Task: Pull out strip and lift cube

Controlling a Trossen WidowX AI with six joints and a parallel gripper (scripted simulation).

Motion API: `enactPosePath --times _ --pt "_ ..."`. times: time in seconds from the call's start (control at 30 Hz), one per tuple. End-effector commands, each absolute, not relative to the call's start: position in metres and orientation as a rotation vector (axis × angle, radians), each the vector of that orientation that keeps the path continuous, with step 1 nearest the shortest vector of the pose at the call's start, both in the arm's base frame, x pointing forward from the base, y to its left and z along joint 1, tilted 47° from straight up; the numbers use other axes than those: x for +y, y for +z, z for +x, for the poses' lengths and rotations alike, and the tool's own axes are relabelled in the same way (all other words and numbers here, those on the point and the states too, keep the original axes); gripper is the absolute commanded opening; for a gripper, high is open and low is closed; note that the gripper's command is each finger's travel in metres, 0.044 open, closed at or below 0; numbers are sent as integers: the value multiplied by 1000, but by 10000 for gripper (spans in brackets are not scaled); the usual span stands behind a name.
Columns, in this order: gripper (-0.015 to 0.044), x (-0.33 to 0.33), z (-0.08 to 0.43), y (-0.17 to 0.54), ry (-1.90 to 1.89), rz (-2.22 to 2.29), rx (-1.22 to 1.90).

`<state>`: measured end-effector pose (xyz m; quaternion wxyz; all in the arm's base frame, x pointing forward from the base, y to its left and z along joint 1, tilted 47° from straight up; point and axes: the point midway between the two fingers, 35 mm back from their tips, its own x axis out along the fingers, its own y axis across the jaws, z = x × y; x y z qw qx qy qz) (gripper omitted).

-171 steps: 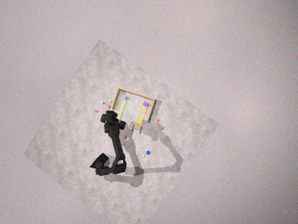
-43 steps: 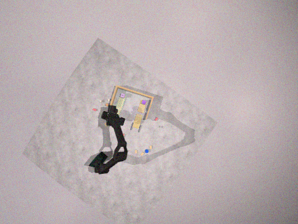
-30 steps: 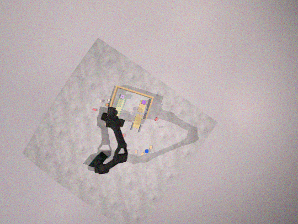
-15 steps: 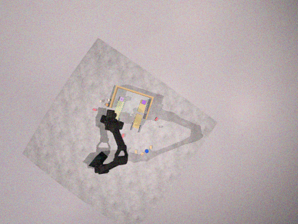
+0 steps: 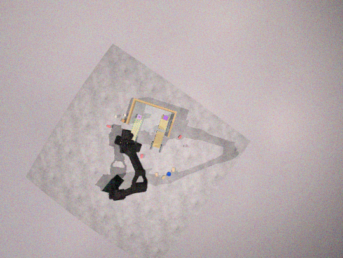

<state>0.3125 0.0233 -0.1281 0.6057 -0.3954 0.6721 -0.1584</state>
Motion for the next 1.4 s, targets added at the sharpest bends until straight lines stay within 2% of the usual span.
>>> enactPosePath --times 0.0,1.37 --pt "0 15 299 -130 -372 -917 1583" --pt "0 -1 244 -115 -372 -919 1585"
